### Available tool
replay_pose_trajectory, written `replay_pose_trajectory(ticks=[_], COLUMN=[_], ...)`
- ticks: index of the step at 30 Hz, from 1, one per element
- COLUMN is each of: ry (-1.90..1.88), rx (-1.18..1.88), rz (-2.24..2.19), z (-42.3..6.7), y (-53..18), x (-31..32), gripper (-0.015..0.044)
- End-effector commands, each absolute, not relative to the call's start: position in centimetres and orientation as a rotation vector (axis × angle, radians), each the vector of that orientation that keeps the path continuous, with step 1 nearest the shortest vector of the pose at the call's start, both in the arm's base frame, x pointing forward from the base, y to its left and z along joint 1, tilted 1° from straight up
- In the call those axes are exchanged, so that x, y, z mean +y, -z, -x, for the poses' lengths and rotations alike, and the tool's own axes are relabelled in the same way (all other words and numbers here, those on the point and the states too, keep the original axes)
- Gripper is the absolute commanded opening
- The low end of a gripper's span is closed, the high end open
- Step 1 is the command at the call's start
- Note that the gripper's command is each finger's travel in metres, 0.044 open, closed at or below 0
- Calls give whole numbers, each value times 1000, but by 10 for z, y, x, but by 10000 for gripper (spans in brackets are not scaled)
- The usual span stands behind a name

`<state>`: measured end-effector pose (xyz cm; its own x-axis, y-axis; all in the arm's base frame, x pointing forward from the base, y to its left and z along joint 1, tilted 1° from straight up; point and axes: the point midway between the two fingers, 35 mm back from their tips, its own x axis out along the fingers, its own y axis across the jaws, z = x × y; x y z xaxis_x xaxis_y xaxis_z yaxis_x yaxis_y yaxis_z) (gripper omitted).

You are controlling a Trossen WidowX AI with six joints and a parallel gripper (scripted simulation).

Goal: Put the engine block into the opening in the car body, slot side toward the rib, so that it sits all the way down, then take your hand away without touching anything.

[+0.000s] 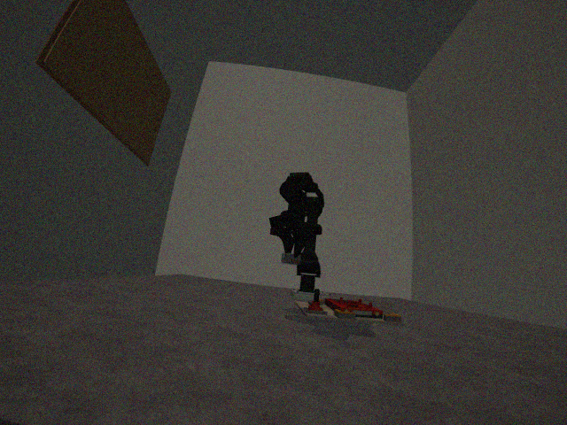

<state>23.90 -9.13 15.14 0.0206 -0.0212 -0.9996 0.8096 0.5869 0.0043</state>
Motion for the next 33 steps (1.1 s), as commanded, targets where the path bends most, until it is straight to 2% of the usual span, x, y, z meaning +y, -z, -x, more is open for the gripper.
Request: replay_pose_trajectory(ticks=[1, 33], ry=[639, -221], rx=[1451, 1541], rz=[-627, 243], z=[-245, -280], y=[-149, -131], x=[-87, -50], gripper=[0, 0])
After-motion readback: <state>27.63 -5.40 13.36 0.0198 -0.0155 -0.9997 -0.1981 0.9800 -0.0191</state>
